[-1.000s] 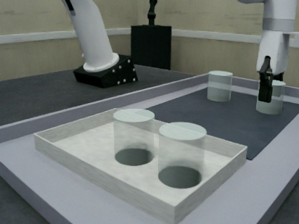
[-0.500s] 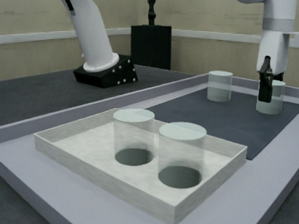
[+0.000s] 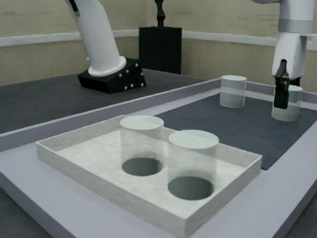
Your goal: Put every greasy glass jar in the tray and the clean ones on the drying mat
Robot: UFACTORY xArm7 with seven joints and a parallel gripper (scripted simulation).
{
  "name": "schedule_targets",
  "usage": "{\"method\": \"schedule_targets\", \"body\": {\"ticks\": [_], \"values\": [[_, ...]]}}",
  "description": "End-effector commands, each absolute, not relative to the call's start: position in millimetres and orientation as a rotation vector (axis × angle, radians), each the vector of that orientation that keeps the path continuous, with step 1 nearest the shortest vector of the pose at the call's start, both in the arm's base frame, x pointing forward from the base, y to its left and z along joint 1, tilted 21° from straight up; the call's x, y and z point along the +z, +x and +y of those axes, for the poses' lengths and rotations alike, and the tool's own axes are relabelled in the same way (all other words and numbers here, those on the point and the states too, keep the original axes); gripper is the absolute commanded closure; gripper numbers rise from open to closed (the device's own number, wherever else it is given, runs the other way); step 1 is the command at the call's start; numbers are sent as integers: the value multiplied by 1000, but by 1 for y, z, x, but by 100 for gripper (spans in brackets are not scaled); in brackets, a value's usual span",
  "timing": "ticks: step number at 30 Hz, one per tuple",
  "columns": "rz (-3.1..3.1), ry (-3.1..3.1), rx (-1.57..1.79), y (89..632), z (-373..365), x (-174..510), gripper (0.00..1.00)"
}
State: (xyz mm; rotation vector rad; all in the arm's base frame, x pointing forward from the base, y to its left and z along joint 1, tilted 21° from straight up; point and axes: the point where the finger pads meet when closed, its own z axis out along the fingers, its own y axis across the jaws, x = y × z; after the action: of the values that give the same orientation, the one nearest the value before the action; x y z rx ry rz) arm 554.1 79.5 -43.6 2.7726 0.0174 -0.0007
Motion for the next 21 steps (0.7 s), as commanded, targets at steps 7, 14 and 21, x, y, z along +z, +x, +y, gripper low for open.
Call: {"method": "schedule_targets", "body": {"ticks": [7,14,21], "values": [[19,2775,7,556,81,-42,33],[19,2775,7,556,81,-42,100],[19,2775,7,556,81,-42,100]]}}
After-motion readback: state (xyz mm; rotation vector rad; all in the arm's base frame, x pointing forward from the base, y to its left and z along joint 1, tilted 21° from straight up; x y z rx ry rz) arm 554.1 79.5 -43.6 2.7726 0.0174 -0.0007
